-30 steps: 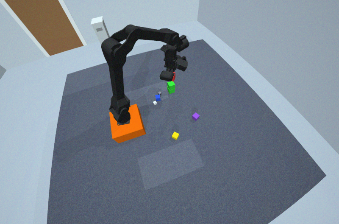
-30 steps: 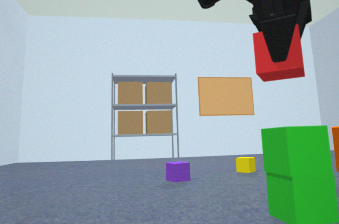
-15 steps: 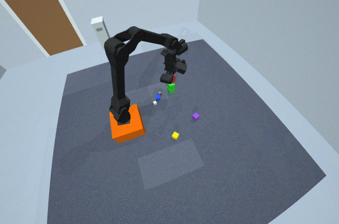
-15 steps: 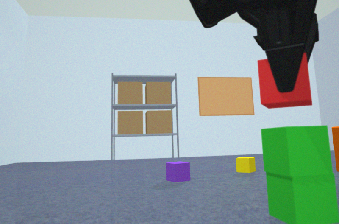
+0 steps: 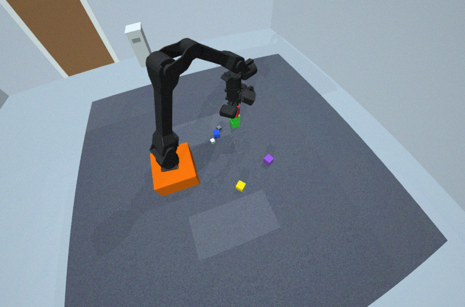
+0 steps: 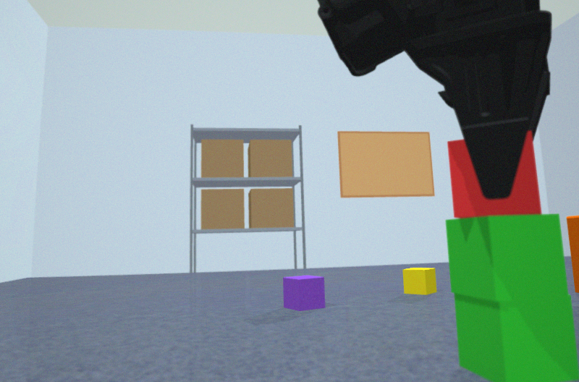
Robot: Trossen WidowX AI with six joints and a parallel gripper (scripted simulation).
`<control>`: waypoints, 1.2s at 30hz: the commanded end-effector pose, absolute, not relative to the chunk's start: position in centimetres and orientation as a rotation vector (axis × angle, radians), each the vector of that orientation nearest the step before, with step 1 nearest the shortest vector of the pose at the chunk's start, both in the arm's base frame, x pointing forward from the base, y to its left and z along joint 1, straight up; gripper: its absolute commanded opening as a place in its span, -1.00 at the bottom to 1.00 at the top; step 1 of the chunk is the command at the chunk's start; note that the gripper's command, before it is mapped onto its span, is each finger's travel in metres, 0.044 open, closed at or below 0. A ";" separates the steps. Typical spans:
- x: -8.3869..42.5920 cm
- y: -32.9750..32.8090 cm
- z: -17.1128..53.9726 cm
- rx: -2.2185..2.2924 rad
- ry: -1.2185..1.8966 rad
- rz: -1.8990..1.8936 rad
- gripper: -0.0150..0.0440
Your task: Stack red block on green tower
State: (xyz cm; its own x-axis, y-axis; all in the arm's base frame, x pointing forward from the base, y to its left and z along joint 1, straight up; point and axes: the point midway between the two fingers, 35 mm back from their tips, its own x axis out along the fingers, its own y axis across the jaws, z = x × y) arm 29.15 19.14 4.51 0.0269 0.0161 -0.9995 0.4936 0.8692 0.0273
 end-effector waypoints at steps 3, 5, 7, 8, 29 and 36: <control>29.2 19.1 4.5 0.425 1.508 -0.391 -0.49; 29.2 19.1 4.4 0.425 1.508 -0.391 -0.49; 29.2 19.1 4.4 0.425 1.508 -0.391 -0.49; 29.2 19.1 4.4 0.425 1.508 -0.391 -0.49; 29.2 19.2 4.5 0.422 1.510 -0.386 0.13; 29.2 19.2 4.5 0.422 1.510 -0.386 0.75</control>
State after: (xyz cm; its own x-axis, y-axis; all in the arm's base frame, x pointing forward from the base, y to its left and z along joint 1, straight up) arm 29.15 19.15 4.52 0.0265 0.0164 -0.9995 0.4939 0.8691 0.0274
